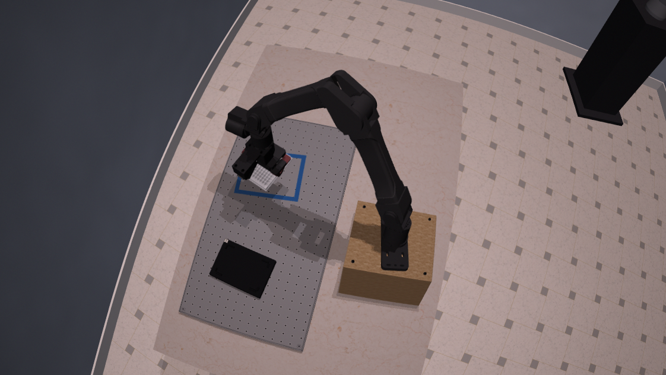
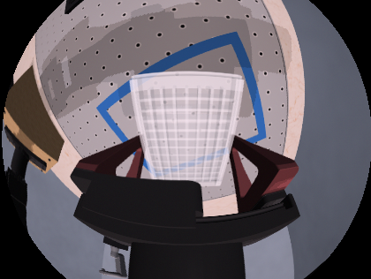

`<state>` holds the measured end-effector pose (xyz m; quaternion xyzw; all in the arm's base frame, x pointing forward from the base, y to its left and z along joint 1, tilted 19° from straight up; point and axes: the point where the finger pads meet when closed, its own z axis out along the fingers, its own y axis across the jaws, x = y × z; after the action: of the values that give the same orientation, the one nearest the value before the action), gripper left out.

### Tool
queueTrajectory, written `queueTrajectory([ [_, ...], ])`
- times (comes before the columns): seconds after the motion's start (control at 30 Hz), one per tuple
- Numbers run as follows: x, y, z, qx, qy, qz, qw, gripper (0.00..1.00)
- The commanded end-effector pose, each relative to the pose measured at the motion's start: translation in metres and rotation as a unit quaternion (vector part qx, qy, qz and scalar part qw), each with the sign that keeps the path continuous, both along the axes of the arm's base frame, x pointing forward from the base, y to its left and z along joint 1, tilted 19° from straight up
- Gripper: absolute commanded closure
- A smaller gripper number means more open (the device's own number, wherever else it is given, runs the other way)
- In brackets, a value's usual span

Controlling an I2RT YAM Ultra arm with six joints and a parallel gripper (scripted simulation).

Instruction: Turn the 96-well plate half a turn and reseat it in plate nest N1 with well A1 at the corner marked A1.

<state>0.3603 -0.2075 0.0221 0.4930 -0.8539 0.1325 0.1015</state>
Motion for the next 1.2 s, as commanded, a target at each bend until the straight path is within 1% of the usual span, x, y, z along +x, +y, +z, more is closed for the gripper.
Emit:
queueTrajectory([
  [0.0,-0.003,0.003,-0.006,0.007,0.003,0.006,1.0,1.0],
  [0.03,-0.003,0.003,-0.009,0.008,0.006,0.006,1.0,1.0],
  [0.07,-0.001,0.001,-0.009,0.007,0.003,0.005,1.0,1.0],
  [0.1,-0.003,0.001,-0.009,0.007,0.003,0.005,1.0,1.0],
  [0.2,-0.003,0.001,-0.007,0.006,0.001,0.005,1.0,1.0],
  [0.23,0.0,0.003,-0.004,0.004,-0.004,0.009,1.0,1.0],
  [0.37,-0.006,0.002,-0.016,0.01,0.011,0.006,1.0,1.0],
  [0.4,-0.004,0.001,-0.016,0.009,0.008,0.006,1.0,1.0],
  [0.5,-0.001,-0.001,-0.009,0.003,-0.005,0.005,1.0,1.0],
  [0.53,0.0,-0.002,-0.01,0.004,-0.004,0.006,1.0,1.0],
  [0.6,-0.004,0.0,-0.019,0.008,0.006,0.006,1.0,1.0],
  [0.67,-0.004,0.0,-0.022,0.009,0.008,0.006,1.0,1.0],
  [0.77,-0.004,-0.001,-0.02,0.007,0.005,0.006,1.0,1.0],
  [0.8,-0.001,-0.002,-0.009,0.002,-0.007,0.007,1.0,1.0],
  [0.97,-0.001,-0.004,-0.02,0.005,-0.001,0.005,1.0,1.0],
  [1.03,-0.005,-0.002,-0.026,0.008,0.007,0.006,1.0,1.0],
  [1.17,-0.003,-0.004,-0.023,0.005,0.0,0.006,1.0,1.0],
])
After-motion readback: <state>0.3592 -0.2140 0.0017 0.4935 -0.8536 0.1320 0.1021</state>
